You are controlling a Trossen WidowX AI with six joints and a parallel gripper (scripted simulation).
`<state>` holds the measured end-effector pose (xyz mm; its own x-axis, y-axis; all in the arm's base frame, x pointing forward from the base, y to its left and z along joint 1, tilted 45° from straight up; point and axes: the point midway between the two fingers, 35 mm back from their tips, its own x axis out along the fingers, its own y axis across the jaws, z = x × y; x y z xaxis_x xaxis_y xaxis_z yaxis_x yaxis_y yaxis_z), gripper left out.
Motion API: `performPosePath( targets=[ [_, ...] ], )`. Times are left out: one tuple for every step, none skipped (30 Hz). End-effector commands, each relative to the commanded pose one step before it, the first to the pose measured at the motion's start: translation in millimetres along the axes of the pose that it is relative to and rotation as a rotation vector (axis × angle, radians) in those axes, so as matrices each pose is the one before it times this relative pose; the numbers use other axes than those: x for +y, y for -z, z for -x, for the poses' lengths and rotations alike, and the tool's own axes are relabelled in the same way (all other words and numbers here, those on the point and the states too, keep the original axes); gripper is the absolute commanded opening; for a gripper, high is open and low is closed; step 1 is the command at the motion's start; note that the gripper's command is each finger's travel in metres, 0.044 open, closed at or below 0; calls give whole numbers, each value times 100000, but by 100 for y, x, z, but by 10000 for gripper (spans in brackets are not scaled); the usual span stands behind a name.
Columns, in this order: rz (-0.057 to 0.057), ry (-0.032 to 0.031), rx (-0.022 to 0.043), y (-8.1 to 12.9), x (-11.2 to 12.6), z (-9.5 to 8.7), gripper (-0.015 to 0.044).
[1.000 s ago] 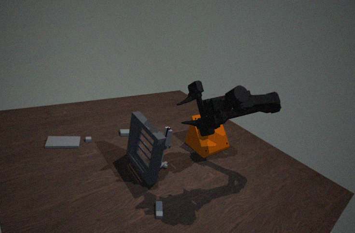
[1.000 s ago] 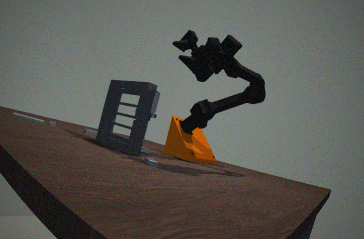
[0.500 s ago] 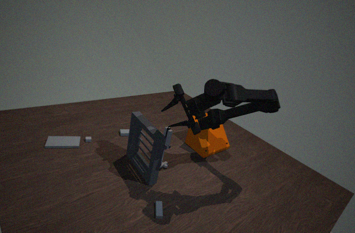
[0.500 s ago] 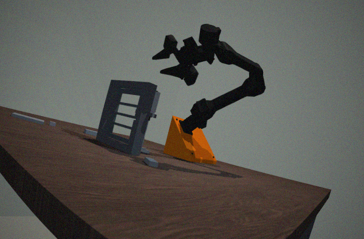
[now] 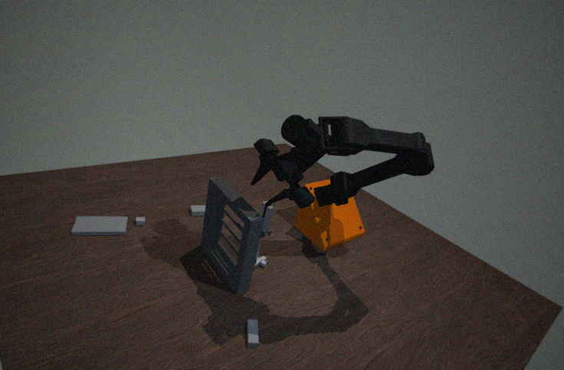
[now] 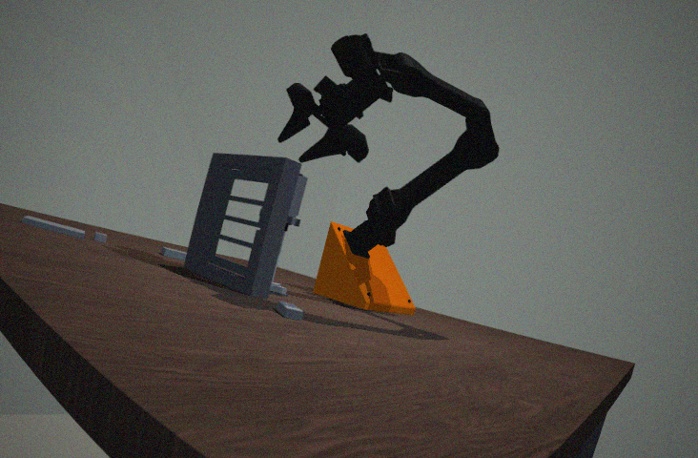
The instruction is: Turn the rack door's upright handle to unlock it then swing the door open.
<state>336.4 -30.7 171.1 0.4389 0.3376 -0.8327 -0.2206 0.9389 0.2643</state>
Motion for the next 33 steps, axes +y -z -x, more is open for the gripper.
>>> performPosePath(
  targets=[
    [-5166,-8919,8678,784,-97,-350,283],
    [-1324,-1936,1802,184,-30,-58,283],
    [-1357,-1959,1751,175,-28,-49,283],
    [-1388,-1981,1700,166,-26,-40,283],
    [-1419,-2002,1648,157,-24,-31,283],
    [-1448,-2023,1596,148,-21,-22,283],
    [-1477,-2043,1544,139,-19,-13,283],
    [-1504,-2062,1492,130,-17,-4,283],
    [-1531,-2081,1440,121,-14,5,283],
    [-1557,-2098,1387,112,-11,14,283],
    [-1582,-2116,1335,103,-8,23,283],
    [-1607,-2132,1282,94,-5,33,283],
    [-1630,-2148,1229,84,-2,42,283],
    [-1652,-2162,1176,75,1,51,283],
    [-1674,-2177,1124,66,4,60,283],
    [-1695,-2190,1071,56,7,69,283],
    [-1715,-2203,1018,47,11,78,283],
    [-1439,-1838,806,32,11,71,283],
    [-869,-1106,466,16,8,46,283],
    [-291,-369,153,5,3,16,283],
    [0,0,0,0,0,0,283],
    [0,0,0,0,0,0,283],
    [0,0,0,0,0,0,283],
    [0,0,0,0,0,0,283],
    [-15,2,28,-2,-1,-26,283],
    [-46,6,84,-6,-2,-79,283],
    [-77,11,139,-10,-2,-132,283],
    [-93,13,170,-11,-3,-161,283],
    [-93,14,170,-11,-2,-162,283],
    [-93,14,169,-10,-2,-162,283],
    [-93,14,169,-10,-2,-162,283],
    [-93,14,169,-9,-2,-162,283],
    [-93,15,169,-9,-1,-162,283]
  ],
)
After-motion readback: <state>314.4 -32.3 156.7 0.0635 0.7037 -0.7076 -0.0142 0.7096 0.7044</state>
